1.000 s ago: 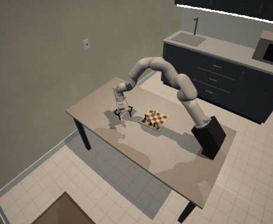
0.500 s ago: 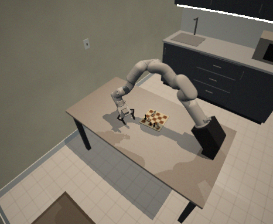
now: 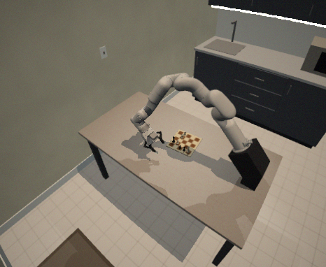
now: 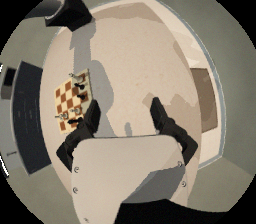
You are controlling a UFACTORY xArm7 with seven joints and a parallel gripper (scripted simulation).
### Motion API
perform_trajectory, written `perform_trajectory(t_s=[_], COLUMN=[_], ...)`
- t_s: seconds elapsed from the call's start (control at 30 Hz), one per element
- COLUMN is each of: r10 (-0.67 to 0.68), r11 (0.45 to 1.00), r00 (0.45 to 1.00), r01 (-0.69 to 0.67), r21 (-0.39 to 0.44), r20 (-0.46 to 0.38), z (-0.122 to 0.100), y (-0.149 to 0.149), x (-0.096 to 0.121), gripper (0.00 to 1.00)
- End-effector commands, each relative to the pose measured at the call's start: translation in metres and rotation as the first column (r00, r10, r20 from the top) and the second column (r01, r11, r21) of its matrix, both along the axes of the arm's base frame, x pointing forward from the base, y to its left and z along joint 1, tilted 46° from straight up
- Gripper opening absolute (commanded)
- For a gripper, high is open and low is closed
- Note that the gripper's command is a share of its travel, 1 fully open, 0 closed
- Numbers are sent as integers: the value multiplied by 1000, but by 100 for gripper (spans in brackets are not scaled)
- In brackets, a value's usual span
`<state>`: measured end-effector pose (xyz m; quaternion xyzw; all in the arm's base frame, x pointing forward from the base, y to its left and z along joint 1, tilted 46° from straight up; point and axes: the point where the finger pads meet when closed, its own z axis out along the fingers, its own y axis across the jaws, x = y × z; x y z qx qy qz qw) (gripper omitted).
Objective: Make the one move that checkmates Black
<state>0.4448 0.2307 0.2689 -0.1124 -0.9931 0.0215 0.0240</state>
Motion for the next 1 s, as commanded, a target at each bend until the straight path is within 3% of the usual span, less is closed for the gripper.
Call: perform_trajectory(t_s=[0.0, 0.3, 0.37, 0.43, 0.83, 0.9, 0.97], r10=[90, 90, 228, 241, 241, 333, 335], r11=[990, 990, 918, 906, 906, 766, 761], r00=[995, 995, 963, 958, 958, 896, 893], r01=[-94, -94, -262, -280, -280, -439, -444], r21=[-109, -109, -299, -318, -318, -470, -473], r20=[-37, -37, -142, -155, -155, -294, -299], z=[-16, -16, -43, -43, -43, -60, -60], y=[-2, -2, -20, -20, -20, -38, -38], x=[-7, -7, -17, -17, -17, -21, -21], gripper=[100, 100, 100, 100, 100, 100, 100])
